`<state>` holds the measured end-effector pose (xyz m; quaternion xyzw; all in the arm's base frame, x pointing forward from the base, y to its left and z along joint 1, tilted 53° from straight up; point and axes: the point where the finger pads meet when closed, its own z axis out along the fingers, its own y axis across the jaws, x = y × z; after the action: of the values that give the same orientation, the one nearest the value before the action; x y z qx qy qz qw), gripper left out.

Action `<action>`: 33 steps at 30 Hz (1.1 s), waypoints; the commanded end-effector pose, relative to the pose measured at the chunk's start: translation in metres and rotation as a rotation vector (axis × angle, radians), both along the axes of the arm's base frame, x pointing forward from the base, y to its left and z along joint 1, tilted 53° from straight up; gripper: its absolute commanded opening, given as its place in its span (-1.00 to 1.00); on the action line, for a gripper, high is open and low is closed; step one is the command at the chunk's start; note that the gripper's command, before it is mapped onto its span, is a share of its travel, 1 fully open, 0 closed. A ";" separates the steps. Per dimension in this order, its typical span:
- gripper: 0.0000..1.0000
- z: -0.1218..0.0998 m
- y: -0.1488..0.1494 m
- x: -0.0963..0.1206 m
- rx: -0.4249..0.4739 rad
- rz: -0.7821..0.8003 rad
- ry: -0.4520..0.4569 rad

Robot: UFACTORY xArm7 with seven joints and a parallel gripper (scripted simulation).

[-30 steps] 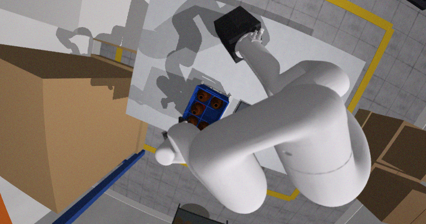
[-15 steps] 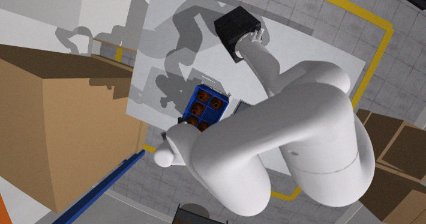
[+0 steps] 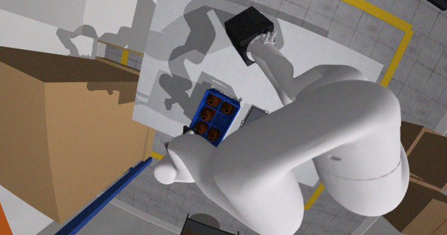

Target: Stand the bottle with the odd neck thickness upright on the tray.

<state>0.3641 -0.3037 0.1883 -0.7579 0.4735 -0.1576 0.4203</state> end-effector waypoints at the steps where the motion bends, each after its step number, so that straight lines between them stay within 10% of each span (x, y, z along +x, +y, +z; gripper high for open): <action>1: 0.30 0.011 -0.010 -0.011 -0.002 -0.004 -0.001; 19: 0.30 0.023 -0.020 -0.024 -0.002 -0.004 -0.001; 20: -1.00 0.023 -0.020 -0.024 -0.002 -0.004 -0.001; 33: -1.00 0.023 -0.020 -0.024 -0.002 -0.004 -0.001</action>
<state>0.3404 -0.3216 0.2105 -0.7577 0.4737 -0.1578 0.4202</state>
